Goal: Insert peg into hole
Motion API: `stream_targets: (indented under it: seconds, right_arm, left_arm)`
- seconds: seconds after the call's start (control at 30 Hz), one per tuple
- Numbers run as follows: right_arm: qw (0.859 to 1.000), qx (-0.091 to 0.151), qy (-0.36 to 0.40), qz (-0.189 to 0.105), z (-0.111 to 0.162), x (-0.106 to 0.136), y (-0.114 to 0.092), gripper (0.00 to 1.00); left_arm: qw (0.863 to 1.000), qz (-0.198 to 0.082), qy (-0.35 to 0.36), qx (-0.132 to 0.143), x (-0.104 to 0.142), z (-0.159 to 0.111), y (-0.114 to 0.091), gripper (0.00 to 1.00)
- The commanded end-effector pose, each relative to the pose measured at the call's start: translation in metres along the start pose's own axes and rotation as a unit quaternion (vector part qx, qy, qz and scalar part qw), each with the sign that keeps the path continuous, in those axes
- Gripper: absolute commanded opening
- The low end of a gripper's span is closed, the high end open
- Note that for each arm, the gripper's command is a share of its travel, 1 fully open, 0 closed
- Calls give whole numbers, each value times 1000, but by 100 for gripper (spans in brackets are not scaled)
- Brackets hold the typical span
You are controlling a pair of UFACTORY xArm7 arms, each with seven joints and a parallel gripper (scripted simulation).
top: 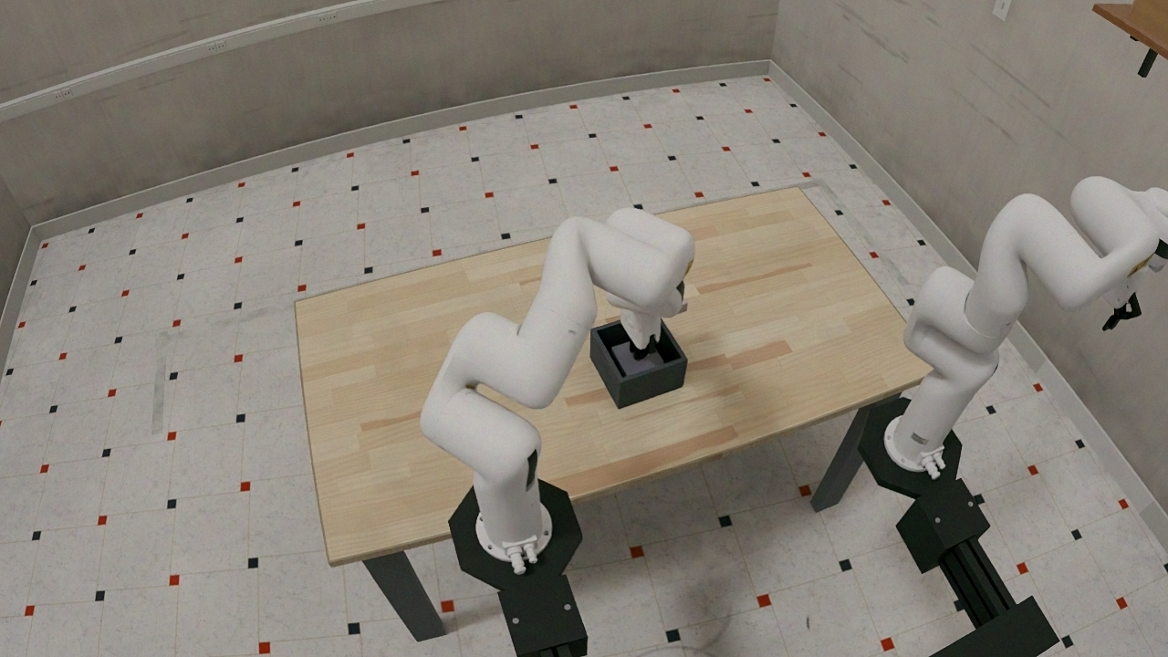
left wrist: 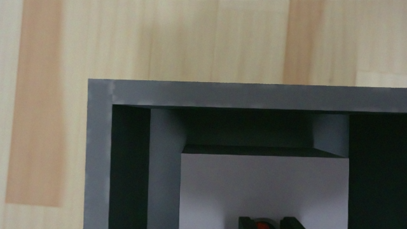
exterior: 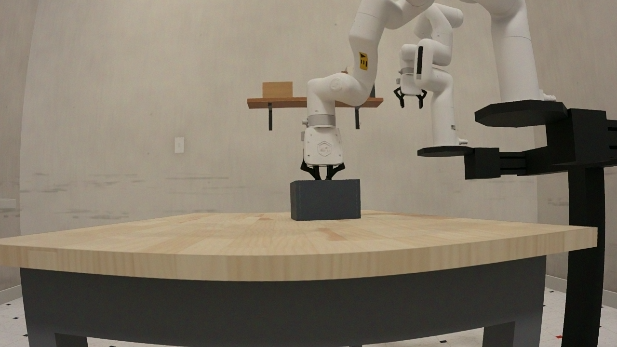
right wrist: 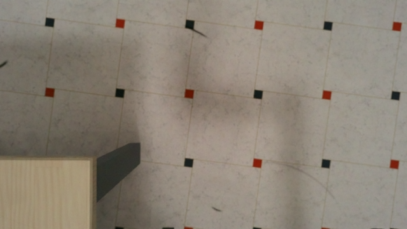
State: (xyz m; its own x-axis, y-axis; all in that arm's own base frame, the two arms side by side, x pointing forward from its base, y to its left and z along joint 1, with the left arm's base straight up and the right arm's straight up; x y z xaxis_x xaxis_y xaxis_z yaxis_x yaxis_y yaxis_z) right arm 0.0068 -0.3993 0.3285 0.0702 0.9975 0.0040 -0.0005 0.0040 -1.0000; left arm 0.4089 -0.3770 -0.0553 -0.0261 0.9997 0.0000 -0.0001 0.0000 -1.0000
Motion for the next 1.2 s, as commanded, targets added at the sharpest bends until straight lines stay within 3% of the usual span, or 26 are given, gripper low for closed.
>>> stream_targets:
  seconds: [0.0, 0.6, 0.63, 1.17]
  right_arm:
    - [1000, 0, 0, 2, 0, -1, -2, 100]
    - [1000, 0, 0, 2, 0, -1, -2, 100]
    - [1000, 0, 0, 2, 0, -1, -2, 100]
    - [1000, 0, 0, 2, 0, -1, -2, 100]
  left_arm:
    - [1000, 2, 0, -2, -1, -1, 0, 0]
    - [1000, 2, 0, -2, -1, -1, 1, 0]
    - [1000, 2, 0, -2, -1, -1, 1, 29]
    - [1000, 2, 0, -2, -1, -1, 1, 29]
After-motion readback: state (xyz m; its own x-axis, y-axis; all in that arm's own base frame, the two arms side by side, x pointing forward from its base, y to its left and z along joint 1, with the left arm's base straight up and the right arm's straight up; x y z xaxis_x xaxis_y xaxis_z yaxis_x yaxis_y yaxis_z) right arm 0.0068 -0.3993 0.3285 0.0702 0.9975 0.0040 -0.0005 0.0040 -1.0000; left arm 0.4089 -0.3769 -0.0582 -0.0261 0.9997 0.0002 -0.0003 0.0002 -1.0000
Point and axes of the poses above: on each arm, the point where the finger pads meet when closed, its own y axis out along the fingers, its own z axis across the jaws, x = y × z, the point moved 8 cm from there along -y, back along the fingers, and after that the axes turned 5 degrees about y, right-handed, at the moved point
